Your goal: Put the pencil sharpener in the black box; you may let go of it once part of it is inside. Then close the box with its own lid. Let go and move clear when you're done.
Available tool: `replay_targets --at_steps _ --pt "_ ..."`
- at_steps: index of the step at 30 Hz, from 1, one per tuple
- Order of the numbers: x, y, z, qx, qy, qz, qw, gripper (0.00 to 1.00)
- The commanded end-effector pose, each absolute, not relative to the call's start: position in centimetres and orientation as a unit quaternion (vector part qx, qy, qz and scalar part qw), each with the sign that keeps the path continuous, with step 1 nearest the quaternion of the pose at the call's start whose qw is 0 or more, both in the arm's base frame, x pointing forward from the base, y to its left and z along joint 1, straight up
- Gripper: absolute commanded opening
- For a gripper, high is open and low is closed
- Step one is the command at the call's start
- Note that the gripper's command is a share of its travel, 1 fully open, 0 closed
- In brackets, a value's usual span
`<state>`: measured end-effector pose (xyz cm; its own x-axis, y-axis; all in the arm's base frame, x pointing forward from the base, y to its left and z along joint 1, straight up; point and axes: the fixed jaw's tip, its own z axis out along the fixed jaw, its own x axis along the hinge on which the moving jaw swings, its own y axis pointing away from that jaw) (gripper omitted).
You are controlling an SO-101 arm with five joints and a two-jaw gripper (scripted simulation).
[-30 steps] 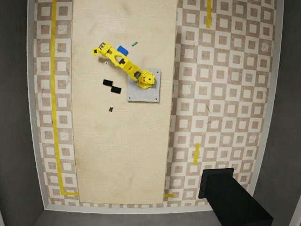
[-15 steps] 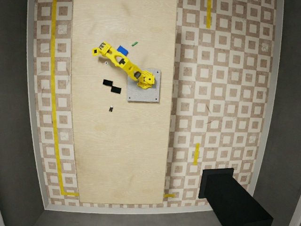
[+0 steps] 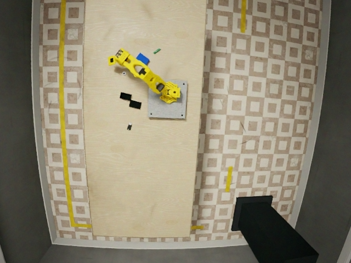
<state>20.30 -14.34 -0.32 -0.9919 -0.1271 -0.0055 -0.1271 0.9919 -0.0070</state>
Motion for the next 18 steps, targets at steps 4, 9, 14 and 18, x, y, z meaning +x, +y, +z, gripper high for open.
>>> replay_targets --at_steps 4,9,14,18 --pt "19.93 -14.23 0.33 -0.056 0.998 -0.001 0.001 0.18" --pt "19.90 -14.20 0.44 -0.056 0.998 -0.001 0.001 0.18" --pt "19.90 -14.20 0.45 -0.056 0.998 -0.001 0.001 0.18" --pt "19.90 -14.20 0.43 -0.056 0.998 -0.001 0.001 0.18"
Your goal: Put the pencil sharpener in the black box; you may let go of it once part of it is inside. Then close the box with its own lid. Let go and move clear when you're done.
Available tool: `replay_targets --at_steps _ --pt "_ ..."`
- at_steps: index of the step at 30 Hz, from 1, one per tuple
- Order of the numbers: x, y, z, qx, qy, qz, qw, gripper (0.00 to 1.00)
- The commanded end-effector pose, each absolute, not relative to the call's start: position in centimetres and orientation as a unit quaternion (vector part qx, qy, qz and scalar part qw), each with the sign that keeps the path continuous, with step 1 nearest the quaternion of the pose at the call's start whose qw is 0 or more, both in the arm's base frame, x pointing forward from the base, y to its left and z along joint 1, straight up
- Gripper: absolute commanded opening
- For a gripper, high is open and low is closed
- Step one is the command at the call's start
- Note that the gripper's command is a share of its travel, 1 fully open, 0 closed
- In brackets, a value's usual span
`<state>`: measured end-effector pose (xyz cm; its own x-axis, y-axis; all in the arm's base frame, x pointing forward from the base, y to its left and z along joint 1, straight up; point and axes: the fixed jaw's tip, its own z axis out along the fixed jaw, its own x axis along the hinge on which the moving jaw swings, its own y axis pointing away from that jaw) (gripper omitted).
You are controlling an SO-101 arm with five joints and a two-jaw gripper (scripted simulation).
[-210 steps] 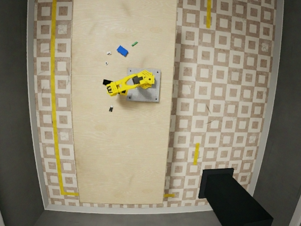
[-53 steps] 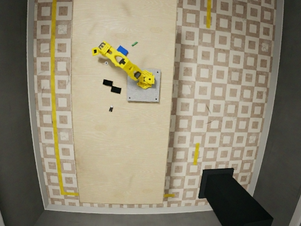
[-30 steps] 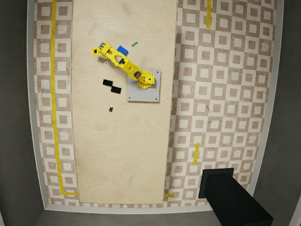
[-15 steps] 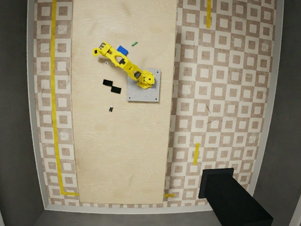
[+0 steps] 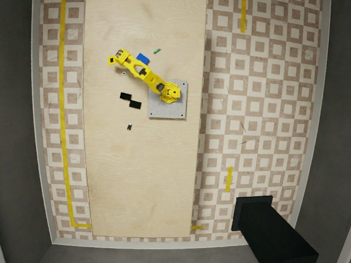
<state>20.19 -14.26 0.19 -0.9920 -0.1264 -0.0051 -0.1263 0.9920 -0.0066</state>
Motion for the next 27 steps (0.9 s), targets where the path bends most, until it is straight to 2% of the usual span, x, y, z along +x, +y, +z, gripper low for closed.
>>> replay_targets --at_steps 1,27 --pt "19.9 -14.2 0.4 -0.056 0.998 -0.001 0.001 0.18" --pt "19.9 -14.2 -0.7 -0.056 0.998 -0.001 0.001 0.18"
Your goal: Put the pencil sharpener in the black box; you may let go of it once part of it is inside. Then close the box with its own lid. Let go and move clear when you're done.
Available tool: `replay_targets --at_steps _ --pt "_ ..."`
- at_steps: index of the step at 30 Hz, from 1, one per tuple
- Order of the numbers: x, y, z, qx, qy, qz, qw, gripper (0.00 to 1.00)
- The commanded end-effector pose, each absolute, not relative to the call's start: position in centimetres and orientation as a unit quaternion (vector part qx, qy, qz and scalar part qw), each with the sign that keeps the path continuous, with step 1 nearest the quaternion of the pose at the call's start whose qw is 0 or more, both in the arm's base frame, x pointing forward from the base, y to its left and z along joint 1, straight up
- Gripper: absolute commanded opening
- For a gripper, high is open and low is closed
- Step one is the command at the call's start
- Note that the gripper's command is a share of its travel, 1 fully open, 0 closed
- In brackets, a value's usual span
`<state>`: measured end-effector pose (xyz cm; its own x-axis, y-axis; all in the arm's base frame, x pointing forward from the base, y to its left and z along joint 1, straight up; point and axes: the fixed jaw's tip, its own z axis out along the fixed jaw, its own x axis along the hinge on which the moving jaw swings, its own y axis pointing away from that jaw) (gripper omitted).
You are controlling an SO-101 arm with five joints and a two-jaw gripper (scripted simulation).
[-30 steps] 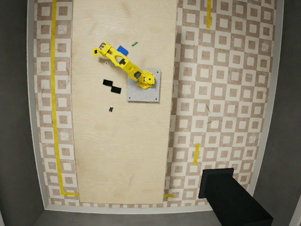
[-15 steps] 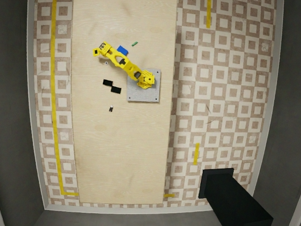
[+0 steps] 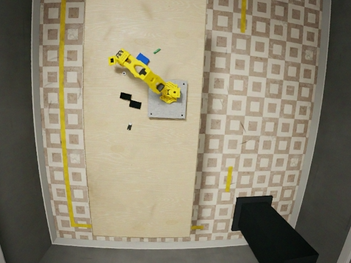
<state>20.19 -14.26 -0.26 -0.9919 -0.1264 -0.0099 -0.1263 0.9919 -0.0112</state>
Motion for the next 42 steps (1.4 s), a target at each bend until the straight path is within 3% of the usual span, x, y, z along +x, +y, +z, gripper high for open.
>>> replay_targets --at_steps 1,42 --pt "19.9 -14.2 -0.7 -0.056 0.998 -0.001 0.001 0.18" --pt "20.0 -14.2 0.2 -0.056 0.998 -0.001 0.001 0.18"
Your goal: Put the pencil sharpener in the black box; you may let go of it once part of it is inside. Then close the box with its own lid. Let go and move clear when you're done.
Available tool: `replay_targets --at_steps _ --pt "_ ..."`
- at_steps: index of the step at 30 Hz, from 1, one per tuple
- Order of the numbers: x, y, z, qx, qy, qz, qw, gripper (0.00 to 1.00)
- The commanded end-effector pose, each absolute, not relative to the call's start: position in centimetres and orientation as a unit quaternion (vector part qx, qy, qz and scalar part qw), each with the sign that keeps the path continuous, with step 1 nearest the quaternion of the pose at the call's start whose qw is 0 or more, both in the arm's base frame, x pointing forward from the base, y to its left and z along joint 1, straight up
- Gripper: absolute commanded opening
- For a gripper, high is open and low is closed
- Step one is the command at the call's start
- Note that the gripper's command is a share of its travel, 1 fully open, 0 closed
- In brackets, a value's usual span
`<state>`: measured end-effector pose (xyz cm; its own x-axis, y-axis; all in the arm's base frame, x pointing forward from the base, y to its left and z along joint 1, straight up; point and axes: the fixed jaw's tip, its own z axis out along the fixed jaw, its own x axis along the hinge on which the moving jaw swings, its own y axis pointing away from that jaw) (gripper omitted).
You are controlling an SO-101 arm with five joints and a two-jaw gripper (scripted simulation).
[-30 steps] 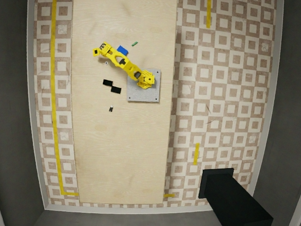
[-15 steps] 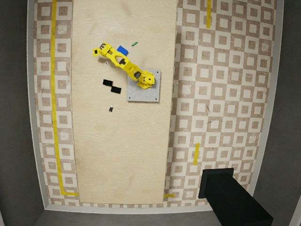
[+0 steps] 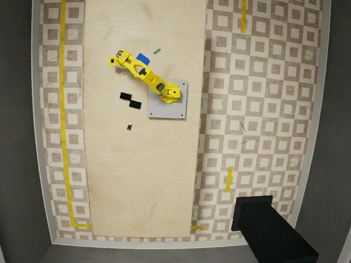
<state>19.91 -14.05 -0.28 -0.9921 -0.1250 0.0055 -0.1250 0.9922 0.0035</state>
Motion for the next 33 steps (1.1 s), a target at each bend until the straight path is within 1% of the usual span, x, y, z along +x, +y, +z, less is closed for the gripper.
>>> replay_targets --at_steps 1,33 --pt "19.98 -14.20 0.28 0.056 -0.998 0.001 -0.001 0.18" --pt "19.99 -14.21 -0.11 0.056 -0.998 0.001 -0.001 0.18"
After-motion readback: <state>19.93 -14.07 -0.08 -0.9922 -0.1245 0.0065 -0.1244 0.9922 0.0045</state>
